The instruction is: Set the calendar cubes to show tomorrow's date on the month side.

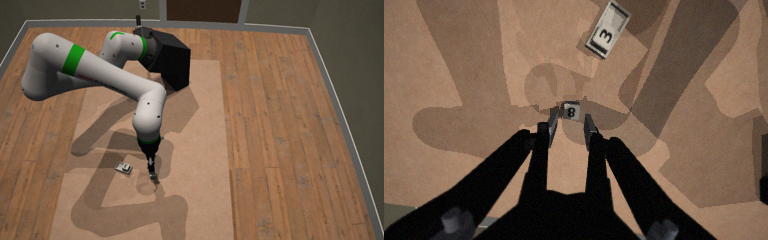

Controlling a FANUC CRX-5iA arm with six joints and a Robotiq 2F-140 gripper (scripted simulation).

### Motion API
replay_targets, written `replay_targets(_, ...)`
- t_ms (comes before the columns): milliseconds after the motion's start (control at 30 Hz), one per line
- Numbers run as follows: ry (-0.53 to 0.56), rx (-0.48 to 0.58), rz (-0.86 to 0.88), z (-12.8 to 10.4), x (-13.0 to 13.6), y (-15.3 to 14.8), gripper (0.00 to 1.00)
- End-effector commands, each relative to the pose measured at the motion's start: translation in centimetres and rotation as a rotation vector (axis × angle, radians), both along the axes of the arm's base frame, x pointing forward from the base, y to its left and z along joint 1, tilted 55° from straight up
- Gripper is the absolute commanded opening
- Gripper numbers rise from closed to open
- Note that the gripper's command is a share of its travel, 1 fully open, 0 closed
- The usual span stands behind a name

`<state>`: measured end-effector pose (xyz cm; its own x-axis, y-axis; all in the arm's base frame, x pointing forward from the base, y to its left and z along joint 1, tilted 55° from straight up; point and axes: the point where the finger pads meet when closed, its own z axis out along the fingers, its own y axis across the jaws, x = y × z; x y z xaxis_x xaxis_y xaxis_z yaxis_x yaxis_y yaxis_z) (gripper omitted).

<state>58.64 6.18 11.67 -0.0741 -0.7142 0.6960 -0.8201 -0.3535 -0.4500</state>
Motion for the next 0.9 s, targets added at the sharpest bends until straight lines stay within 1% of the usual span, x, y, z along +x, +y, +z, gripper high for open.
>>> replay_targets(0, -0.020, -0.057, -0.037, -0.16, 0.06, -0.09, 0.36)
replay_targets(33, -0.031, -0.084, -0.052, -0.20, 0.07, -0.09, 0.36)
replay_targets(100, -0.031, -0.084, -0.052, -0.20, 0.07, -0.09, 0.36)
replay_targets(200, -0.068, -0.163, -0.093, -0.23, 0.06, 0.09, 0.36)
replay_targets(267, -0.087, -0.197, -0.108, -0.20, 0.04, 0.25, 0.36)
replay_targets(467, -0.094, -0.215, -0.118, -0.47, 0.12, 0.46, 0.36)
replay_targets(600, -0.128, -0.299, -0.168, -0.57, 0.26, 0.37, 0.36)
replay_targets(667, -0.128, -0.299, -0.168, -0.57, 0.26, 0.37, 0.36)
replay_targets(800, -0.173, -0.397, -0.219, -0.71, 0.21, 0.57, 0.36)
replay_targets(867, -0.182, -0.417, -0.228, -0.87, 0.22, 0.72, 0.36)
